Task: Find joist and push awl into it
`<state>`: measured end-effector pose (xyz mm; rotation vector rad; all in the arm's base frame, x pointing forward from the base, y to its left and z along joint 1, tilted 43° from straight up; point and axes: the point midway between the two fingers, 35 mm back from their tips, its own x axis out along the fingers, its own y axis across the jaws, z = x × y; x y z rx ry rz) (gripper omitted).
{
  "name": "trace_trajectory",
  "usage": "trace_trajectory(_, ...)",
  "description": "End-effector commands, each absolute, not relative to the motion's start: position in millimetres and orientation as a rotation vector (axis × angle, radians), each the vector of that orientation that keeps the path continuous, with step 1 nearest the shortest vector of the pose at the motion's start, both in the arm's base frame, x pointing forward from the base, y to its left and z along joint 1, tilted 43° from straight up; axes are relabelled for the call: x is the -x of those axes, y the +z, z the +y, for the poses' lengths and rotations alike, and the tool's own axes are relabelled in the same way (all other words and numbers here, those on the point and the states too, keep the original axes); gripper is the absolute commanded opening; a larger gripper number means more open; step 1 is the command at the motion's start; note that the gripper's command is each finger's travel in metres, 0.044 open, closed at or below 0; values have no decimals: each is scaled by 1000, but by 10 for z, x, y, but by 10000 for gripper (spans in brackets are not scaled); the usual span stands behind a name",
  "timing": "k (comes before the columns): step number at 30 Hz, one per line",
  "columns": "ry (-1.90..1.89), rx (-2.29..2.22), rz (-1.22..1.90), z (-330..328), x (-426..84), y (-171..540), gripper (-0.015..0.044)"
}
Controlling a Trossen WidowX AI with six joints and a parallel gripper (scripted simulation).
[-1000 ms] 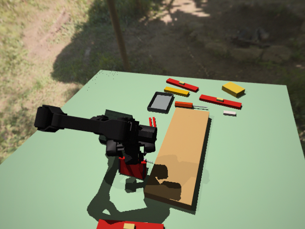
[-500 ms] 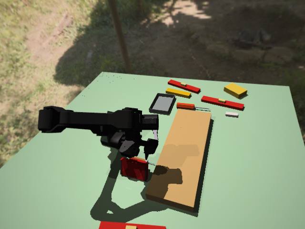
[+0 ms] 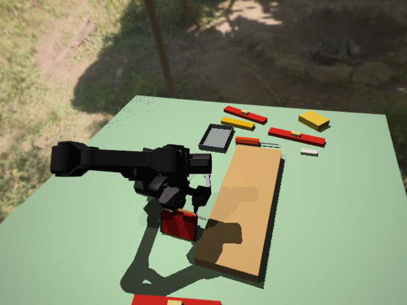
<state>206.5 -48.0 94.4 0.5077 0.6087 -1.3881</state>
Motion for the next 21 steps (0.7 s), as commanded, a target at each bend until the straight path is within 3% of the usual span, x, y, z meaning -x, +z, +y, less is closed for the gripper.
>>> trace_trajectory(1,-1388,-496,612,-531,-2053,880,440)
trace_trajectory(21,-1389,-495,609,-749,-2067,657,440)
